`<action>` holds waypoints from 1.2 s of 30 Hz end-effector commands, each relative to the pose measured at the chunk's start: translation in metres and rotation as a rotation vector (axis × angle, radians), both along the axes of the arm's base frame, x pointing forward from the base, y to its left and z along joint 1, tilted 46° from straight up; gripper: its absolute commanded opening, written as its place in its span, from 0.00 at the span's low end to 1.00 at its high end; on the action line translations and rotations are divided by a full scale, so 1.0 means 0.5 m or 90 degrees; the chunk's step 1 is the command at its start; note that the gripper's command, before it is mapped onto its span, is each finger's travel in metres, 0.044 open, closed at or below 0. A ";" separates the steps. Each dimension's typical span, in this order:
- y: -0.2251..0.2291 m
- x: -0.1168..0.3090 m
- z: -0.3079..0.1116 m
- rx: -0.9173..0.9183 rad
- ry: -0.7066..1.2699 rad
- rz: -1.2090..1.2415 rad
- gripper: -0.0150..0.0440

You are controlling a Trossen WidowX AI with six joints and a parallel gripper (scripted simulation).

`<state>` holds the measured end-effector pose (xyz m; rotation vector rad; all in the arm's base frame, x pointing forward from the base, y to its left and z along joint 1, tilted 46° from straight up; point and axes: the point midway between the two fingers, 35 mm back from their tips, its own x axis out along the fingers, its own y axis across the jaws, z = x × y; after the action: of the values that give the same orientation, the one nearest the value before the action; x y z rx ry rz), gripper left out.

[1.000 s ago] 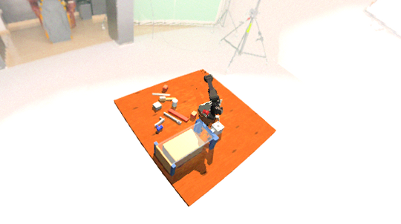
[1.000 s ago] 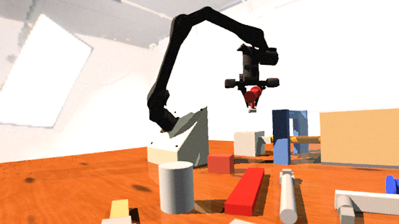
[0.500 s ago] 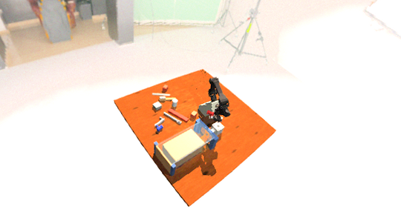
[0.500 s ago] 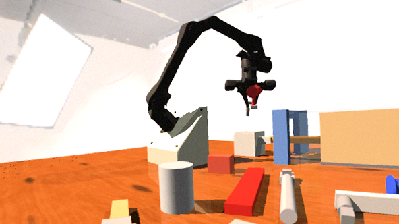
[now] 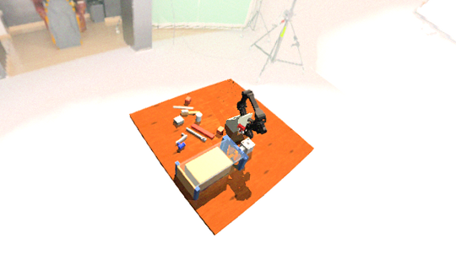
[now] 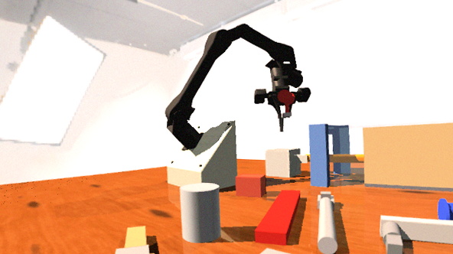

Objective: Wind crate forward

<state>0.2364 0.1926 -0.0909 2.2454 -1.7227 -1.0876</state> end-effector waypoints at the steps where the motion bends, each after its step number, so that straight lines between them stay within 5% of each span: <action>1: 0.002 0.003 0.002 -0.006 -0.010 0.006 0.25; 36: -0.076 -0.009 -0.073 -0.007 -0.010 0.006 0.25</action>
<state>0.2314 0.1583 -0.1250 2.2587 -1.7276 -1.0619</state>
